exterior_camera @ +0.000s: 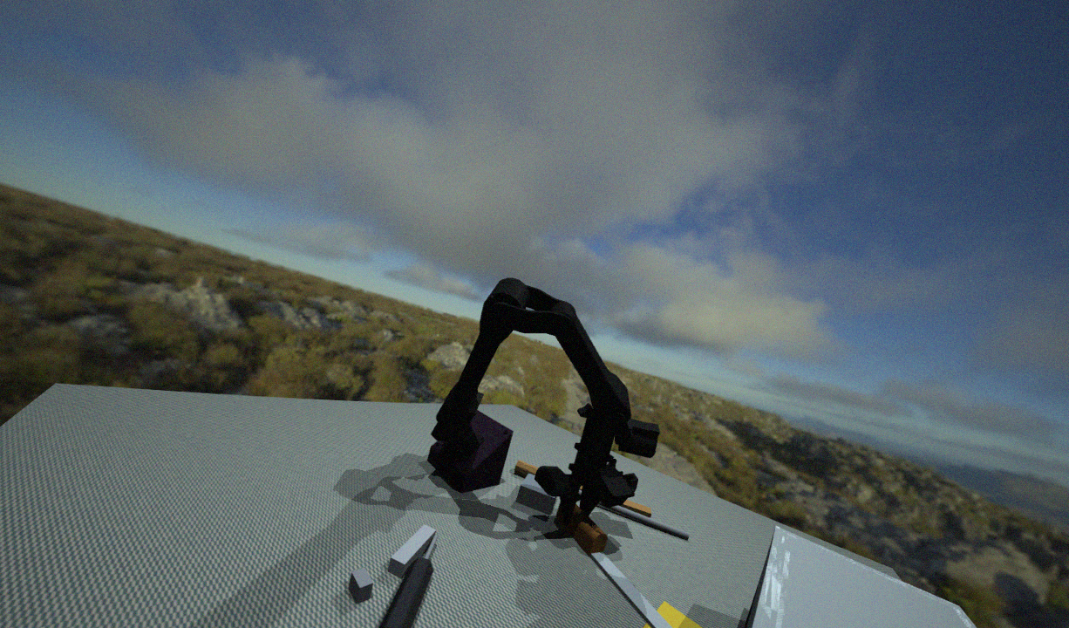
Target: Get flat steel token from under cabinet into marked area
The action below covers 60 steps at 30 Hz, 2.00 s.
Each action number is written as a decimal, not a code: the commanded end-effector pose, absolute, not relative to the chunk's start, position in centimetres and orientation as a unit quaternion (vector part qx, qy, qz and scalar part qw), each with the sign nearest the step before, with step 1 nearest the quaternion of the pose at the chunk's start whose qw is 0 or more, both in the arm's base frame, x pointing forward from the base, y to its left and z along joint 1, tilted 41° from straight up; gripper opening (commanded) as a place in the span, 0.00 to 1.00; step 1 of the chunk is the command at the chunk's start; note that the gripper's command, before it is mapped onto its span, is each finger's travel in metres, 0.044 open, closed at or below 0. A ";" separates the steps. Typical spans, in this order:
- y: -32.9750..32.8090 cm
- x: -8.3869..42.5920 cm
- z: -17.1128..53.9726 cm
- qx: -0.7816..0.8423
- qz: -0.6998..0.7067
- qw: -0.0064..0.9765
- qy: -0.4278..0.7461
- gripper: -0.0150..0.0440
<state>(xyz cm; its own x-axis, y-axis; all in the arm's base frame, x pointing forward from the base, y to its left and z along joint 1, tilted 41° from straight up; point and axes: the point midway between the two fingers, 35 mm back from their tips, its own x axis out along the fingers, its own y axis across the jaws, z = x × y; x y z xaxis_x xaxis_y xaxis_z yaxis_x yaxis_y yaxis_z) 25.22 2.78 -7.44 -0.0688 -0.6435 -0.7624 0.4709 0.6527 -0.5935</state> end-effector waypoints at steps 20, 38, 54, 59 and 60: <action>4.8 25.8 -8.8 -0.062 -0.414 0.680 0.602 0.25; 6.1 26.2 -9.9 -0.061 -0.414 0.681 0.602 0.25; 7.3 26.6 -10.9 -0.061 -0.413 0.681 0.602 0.25; 7.7 26.8 -11.2 -0.061 -0.413 0.681 0.602 0.25; 7.7 26.8 -11.2 -0.061 -0.413 0.681 0.602 0.25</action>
